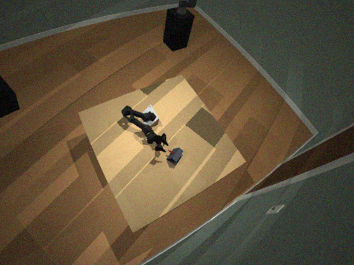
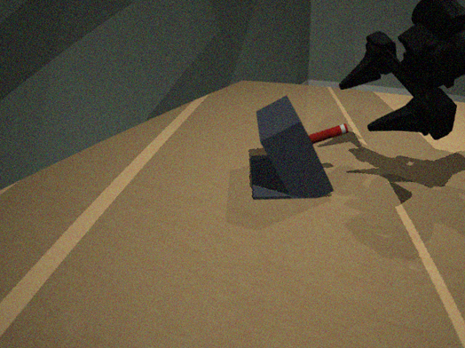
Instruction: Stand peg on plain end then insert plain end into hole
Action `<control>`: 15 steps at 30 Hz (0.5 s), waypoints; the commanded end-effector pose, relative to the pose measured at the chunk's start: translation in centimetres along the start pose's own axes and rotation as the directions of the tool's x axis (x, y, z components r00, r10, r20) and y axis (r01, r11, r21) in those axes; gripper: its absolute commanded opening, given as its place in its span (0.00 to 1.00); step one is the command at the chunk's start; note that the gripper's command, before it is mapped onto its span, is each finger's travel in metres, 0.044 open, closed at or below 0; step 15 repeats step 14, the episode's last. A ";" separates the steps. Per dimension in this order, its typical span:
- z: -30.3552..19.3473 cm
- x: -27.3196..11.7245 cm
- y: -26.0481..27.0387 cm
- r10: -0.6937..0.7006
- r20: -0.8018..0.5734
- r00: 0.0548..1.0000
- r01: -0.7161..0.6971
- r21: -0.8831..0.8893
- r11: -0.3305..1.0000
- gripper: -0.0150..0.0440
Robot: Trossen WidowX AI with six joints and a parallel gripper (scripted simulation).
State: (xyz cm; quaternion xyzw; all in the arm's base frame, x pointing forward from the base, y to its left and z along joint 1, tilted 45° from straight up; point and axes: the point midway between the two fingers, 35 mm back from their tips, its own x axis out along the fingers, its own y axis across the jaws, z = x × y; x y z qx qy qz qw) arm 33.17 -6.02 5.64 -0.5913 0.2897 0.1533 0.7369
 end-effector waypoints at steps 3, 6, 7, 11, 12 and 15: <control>0.0 -0.4 0.1 0.005 0.001 1.000 -0.005 -0.003 1.000 1.00; 0.0 -0.7 0.1 0.004 0.001 1.000 -0.004 -0.003 1.000 1.00; 0.0 -0.8 0.1 0.004 0.001 1.000 -0.004 -0.003 1.000 1.00; 0.0 -1.1 0.0 0.004 0.001 1.000 -0.004 -0.003 1.000 1.00; 0.0 -1.1 0.0 0.004 0.001 1.000 -0.004 -0.003 1.000 1.00; 0.0 -1.3 0.0 0.004 0.001 1.000 -0.004 -0.003 1.000 1.00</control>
